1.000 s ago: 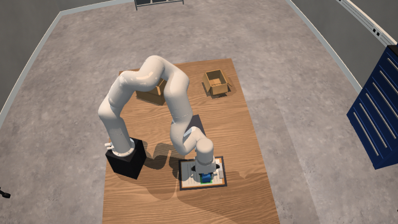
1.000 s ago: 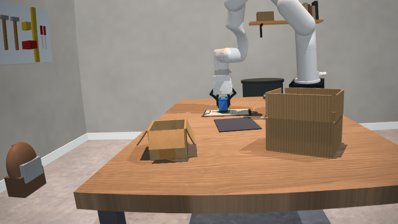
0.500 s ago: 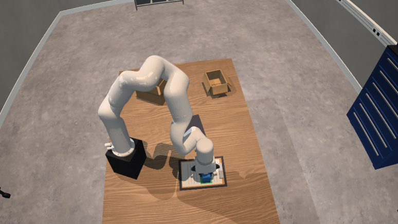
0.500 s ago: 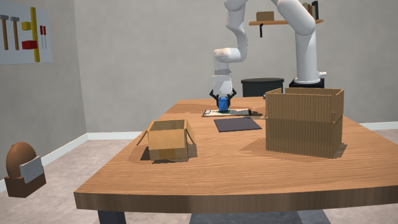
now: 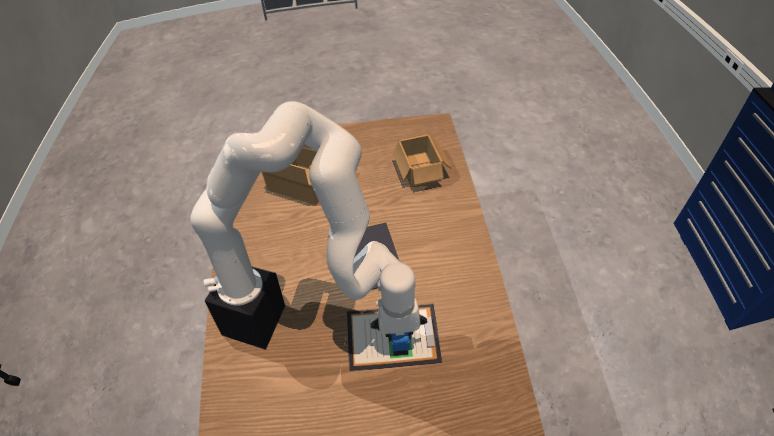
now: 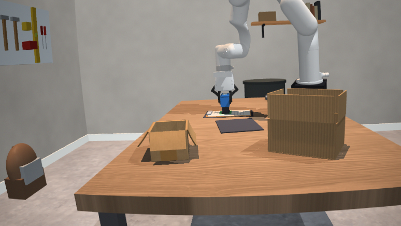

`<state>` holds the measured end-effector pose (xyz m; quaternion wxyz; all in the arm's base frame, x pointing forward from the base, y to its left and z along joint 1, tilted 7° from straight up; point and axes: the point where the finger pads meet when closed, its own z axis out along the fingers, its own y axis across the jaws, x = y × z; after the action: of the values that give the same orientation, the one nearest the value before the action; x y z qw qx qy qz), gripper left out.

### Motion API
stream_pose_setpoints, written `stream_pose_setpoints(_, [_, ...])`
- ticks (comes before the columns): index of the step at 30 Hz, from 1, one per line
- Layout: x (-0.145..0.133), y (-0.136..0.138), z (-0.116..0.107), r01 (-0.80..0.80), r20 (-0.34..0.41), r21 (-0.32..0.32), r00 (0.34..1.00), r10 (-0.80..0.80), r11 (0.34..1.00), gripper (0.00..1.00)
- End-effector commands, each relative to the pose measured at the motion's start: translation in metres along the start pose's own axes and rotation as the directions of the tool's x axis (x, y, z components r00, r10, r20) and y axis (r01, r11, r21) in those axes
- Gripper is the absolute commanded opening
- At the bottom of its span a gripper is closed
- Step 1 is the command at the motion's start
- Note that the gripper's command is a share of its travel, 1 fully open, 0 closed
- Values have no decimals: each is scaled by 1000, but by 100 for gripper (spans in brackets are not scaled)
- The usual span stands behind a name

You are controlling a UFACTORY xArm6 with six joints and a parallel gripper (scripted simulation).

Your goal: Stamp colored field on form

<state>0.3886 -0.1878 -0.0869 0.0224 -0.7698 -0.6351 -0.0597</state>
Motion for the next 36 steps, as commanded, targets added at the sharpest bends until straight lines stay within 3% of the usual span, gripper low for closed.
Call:
stream_pose_setpoints(1, [0, 2, -4, 0, 2, -3, 1000, 0, 1000, 27])
stream_pose_setpoints(14, [0, 2, -5, 0, 2, -3, 1000, 0, 1000, 27])
stream_pose_setpoints(23, [-1, 2, -40, 0, 2, -3, 1000, 0, 1000, 27])
stream_pose_setpoints(32, [0, 2, -42, 0, 2, -3, 1000, 0, 1000, 27])
stream_pose_setpoints(34, [10, 4, -42, -1, 3, -2, 1000, 1, 1000, 27])
stream_pose_setpoints(36, [43, 6, -42, -6, 5, -1, 1000, 6, 1000, 27])
